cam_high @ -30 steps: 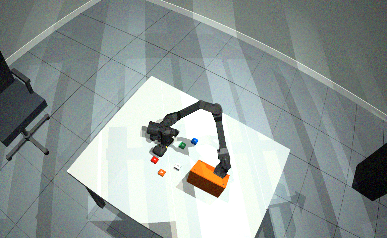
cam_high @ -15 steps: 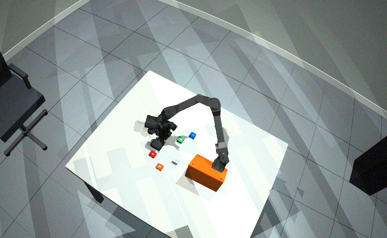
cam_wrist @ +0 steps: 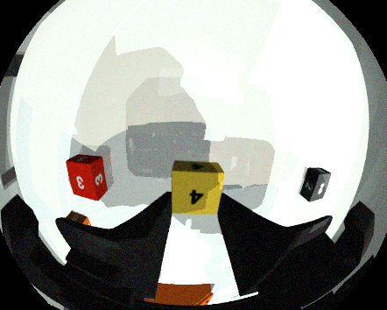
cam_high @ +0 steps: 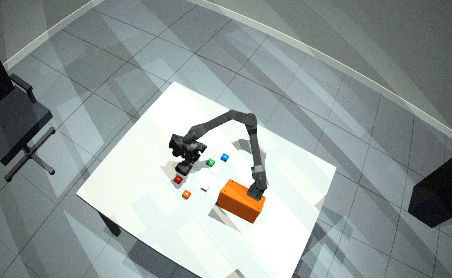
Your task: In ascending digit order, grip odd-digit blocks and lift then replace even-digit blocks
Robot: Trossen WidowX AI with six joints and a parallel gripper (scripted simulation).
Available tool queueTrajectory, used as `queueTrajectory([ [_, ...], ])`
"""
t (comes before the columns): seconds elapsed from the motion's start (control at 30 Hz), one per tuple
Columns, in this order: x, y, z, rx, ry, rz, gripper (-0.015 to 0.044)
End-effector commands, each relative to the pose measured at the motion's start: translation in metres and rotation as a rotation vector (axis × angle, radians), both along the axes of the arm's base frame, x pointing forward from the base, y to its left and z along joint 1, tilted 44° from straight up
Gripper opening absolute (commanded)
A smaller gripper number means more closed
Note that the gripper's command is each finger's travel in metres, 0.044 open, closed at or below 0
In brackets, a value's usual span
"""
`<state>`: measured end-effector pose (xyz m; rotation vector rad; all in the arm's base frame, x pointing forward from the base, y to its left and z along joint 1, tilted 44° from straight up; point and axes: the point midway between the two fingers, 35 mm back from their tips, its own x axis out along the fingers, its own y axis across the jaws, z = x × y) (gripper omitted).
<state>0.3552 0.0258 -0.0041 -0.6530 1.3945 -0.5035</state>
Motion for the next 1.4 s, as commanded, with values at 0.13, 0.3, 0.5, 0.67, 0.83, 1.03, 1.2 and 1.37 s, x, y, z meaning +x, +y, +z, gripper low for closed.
queueTrajectory([
  [0.13,0.000,-0.002,-0.003,-0.006,0.007,0.005,0.0120],
  [0.3,0.000,-0.002,-0.003,-0.006,0.007,0.005,0.0199],
  [0.5,0.000,-0.002,-0.003,-0.006,0.007,0.005,0.0356],
  [0.67,0.000,-0.002,-0.003,-0.006,0.007,0.005,0.0400],
  [0.83,-0.005,0.023,0.023,-0.004,0.007,0.005,0.0400],
  [1.03,-0.005,0.031,0.030,-0.003,0.007,0.006,0.0348],
  [1.2,-0.014,0.076,0.080,-0.001,0.009,0.006,0.0216],
  [1.37,-0.014,0.078,0.082,-0.001,0.009,0.005,0.0120],
])
